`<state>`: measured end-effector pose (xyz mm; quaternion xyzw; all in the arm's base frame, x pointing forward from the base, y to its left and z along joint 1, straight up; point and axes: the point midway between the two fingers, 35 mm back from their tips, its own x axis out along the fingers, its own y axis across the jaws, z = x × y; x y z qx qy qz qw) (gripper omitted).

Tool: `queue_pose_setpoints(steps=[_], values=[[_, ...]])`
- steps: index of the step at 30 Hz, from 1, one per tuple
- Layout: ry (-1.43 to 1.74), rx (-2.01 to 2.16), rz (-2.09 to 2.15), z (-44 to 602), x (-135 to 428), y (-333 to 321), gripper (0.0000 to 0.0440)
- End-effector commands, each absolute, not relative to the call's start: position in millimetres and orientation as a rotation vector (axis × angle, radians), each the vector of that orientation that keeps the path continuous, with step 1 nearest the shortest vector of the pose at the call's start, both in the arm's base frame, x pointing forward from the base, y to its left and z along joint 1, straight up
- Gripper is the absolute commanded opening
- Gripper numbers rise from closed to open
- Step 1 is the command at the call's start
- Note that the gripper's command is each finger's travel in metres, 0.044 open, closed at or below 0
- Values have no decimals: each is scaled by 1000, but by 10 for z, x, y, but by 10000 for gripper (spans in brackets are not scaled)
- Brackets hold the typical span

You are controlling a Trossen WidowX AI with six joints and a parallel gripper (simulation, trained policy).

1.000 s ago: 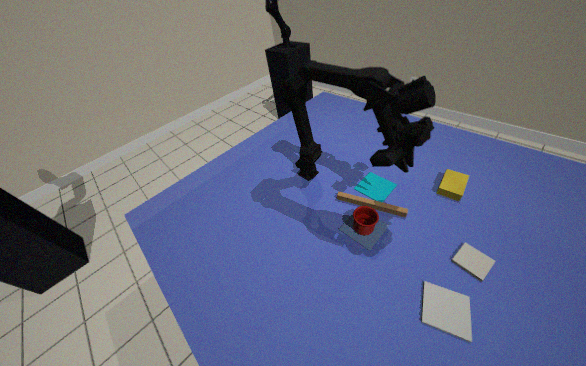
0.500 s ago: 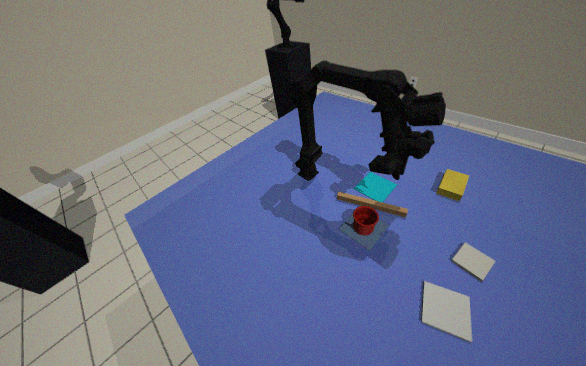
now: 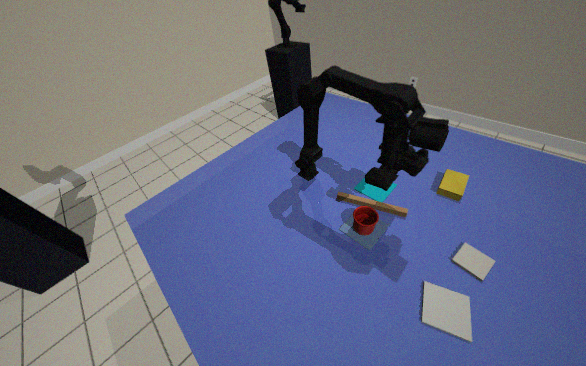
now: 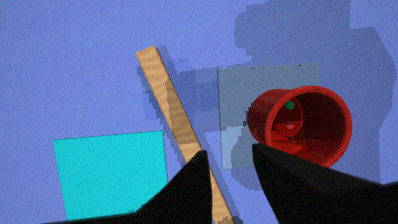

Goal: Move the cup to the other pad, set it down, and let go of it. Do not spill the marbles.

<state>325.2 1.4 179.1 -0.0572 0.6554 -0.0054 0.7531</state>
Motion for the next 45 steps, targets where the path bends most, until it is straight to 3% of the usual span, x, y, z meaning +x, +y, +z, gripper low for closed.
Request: queue_pose_setpoints(steps=[1,36,43,45], values=[[1486,-154,-7,1699,3230,-102,108],[1661,-315,189,611,3100,-569,158],[1672,-396,291,473,3055,-594,0],[1673,-418,317,474,3043,-598,0]])
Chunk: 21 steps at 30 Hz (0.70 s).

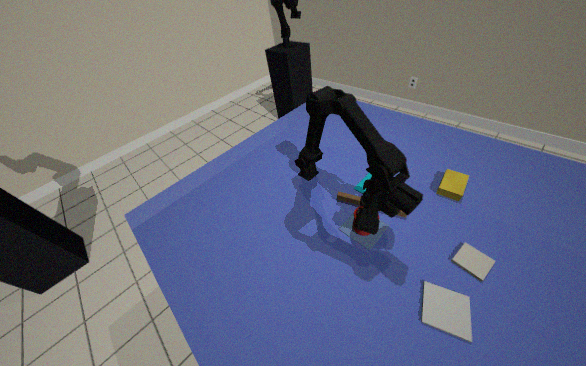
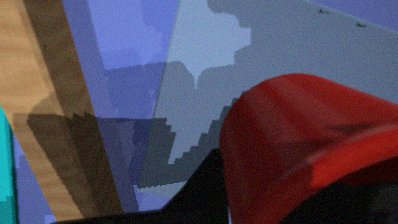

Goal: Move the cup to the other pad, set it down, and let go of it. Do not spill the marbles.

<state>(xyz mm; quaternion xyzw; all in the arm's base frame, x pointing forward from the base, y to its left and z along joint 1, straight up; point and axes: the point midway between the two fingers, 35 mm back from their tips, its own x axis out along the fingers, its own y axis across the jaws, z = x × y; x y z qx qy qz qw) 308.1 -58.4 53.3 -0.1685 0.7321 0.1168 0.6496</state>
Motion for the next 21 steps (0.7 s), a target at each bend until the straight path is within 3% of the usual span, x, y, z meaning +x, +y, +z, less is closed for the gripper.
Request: queue_pose_setpoints(steps=[1,21], values=[[1673,-427,330,483,3037,-598,0],[1613,-549,504,953,2962,-499,0]])
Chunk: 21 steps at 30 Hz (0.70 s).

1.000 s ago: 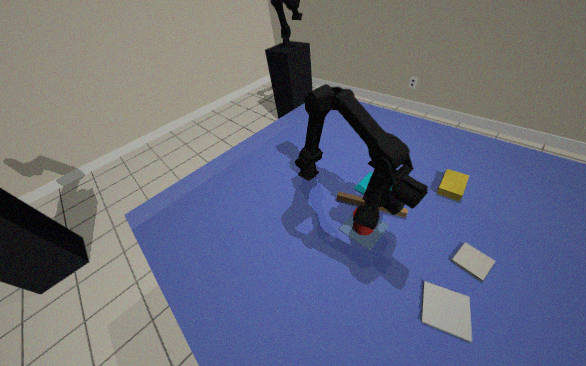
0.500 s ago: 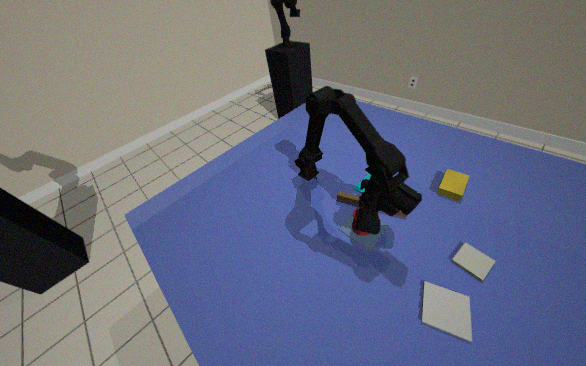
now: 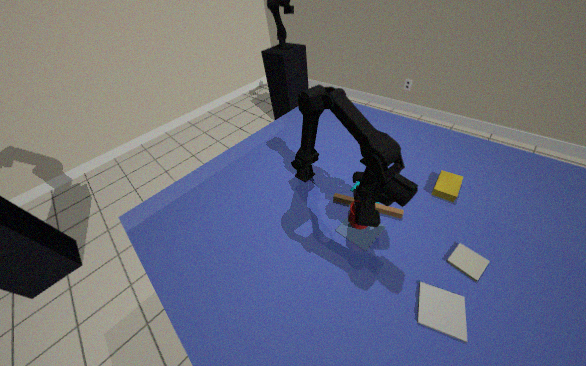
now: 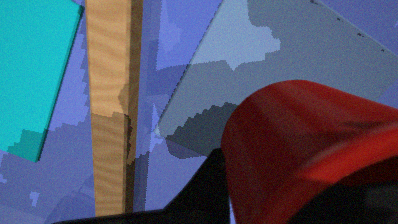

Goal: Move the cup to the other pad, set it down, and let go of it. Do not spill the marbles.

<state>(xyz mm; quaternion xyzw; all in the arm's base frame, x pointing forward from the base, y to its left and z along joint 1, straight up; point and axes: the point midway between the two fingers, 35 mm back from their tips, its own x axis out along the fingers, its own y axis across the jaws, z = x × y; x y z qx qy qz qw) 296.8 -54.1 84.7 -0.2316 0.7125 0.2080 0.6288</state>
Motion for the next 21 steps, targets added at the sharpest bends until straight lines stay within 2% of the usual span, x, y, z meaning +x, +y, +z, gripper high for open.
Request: queue_pose_setpoints(steps=[1,21], values=[[1609,-553,508,978,2959,-488,0],[1504,-666,579,1259,3019,-66,1]])
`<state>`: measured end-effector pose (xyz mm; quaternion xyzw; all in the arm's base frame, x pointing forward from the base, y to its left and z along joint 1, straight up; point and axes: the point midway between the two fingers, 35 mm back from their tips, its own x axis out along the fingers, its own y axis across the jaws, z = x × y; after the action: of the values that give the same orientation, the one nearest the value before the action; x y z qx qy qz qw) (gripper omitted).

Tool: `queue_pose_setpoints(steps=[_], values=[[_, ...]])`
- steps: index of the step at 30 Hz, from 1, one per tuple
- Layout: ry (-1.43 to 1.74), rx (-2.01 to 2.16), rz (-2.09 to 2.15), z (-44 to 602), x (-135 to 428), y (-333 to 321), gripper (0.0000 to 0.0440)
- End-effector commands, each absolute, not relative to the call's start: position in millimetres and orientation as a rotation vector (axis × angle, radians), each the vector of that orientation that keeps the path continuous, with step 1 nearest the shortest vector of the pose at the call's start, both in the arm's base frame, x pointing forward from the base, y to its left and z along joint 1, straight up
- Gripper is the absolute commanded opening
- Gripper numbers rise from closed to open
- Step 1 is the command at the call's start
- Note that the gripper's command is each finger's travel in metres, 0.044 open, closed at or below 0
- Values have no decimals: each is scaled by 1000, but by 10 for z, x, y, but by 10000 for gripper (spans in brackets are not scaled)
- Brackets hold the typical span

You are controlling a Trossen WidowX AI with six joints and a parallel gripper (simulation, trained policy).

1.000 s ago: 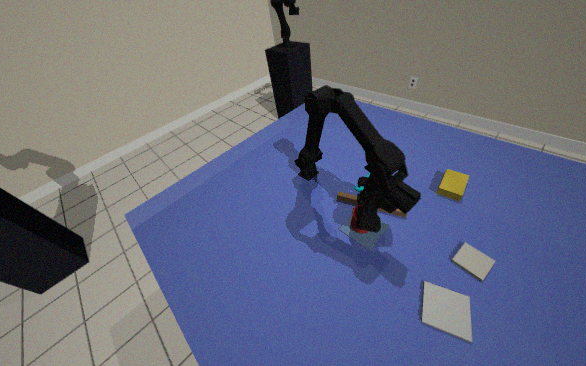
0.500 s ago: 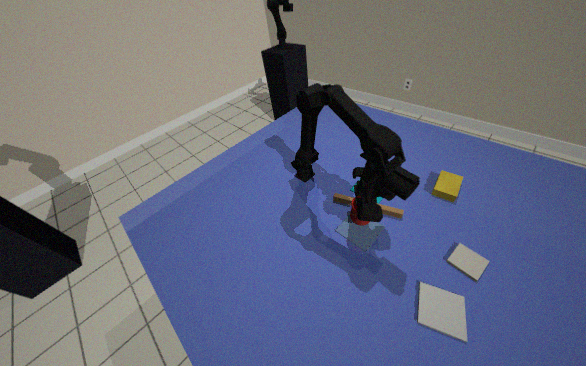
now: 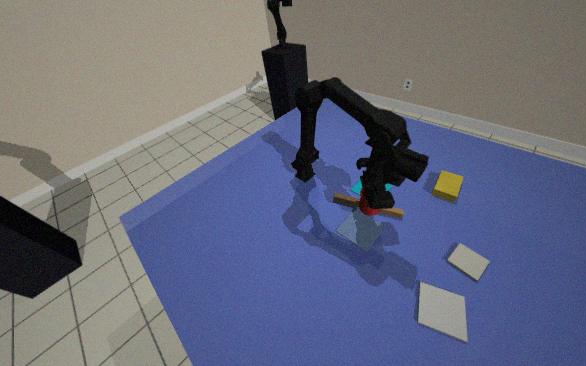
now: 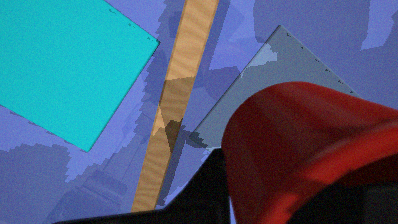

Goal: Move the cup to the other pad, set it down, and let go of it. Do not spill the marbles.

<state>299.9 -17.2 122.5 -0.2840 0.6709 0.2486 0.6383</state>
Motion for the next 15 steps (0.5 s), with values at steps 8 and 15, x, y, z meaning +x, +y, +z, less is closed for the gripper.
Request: queue_pose_setpoints(steps=[8,15], values=[[1455,-712,601,1289,3038,175,2],[1414,-746,619,1289,3030,396,1]])
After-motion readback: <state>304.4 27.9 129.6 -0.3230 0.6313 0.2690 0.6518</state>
